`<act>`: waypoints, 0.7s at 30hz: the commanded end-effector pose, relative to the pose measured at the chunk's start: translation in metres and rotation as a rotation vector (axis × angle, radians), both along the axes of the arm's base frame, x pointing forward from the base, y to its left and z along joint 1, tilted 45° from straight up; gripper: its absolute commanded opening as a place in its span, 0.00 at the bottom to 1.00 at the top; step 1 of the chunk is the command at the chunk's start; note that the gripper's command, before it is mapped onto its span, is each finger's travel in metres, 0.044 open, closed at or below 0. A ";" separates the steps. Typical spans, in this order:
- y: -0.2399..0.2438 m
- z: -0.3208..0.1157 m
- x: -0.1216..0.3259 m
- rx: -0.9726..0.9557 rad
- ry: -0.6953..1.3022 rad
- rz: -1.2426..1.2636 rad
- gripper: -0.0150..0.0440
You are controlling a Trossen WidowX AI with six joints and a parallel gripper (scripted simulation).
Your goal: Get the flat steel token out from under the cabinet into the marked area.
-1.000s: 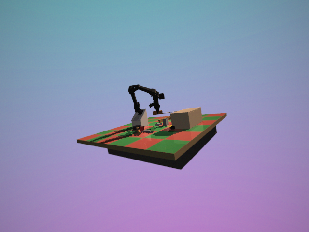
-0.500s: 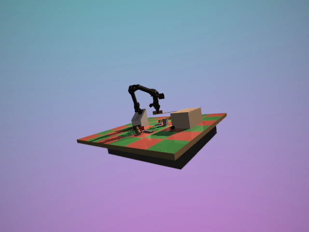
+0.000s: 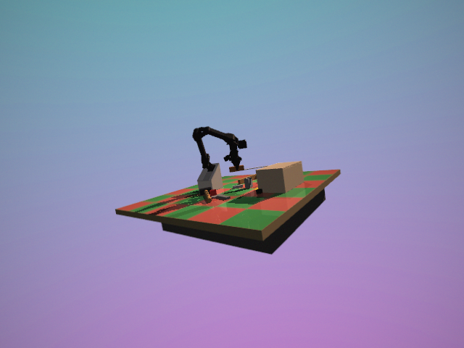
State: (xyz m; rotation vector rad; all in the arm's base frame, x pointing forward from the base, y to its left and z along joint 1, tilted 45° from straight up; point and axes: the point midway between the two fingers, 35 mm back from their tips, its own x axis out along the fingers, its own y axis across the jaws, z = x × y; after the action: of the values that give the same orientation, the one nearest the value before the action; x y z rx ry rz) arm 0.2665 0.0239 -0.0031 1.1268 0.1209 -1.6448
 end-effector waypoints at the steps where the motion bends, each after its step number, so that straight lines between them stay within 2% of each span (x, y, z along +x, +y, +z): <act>1: 0.002 0.000 0.000 0.003 0.023 0.033 0.25; 21: 0.002 0.000 0.000 -0.004 0.135 0.147 0.25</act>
State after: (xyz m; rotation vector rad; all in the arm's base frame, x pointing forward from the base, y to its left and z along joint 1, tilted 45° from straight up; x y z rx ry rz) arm 0.2665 0.0239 -0.0030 0.9994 0.2541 -1.6030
